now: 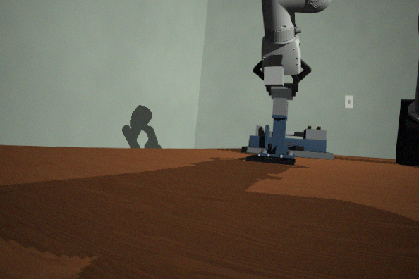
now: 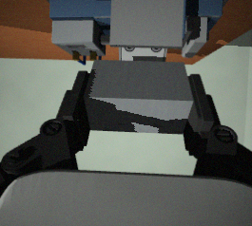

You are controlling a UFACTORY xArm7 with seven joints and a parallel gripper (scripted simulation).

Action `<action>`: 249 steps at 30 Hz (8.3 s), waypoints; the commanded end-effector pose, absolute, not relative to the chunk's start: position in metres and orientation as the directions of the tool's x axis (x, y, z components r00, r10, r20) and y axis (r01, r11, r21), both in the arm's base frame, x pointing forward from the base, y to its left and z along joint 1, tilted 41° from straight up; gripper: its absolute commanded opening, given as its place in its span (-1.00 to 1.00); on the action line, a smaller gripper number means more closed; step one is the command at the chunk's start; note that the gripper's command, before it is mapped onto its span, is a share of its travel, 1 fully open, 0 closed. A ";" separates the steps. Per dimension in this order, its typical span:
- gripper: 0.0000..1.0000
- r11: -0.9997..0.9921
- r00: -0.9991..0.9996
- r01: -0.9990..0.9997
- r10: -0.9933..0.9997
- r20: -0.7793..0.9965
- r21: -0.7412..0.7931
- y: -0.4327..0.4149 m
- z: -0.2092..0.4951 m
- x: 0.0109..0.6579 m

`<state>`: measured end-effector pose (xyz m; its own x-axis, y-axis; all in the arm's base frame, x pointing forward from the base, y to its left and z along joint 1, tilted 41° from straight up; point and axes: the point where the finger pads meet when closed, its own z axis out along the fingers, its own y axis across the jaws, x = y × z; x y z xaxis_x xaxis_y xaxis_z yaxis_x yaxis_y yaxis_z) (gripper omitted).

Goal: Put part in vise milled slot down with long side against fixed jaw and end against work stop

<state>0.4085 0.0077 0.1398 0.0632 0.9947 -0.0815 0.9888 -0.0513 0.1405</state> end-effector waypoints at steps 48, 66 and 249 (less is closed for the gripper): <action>-1.00 -0.054 0.042 0.988 0.996 0.083 0.143 0.005 0.140 0.408; -1.00 -0.054 0.018 0.988 0.971 0.240 0.143 0.003 0.140 0.408; -1.00 -0.054 -0.132 0.988 0.175 0.976 0.143 -0.005 0.130 0.408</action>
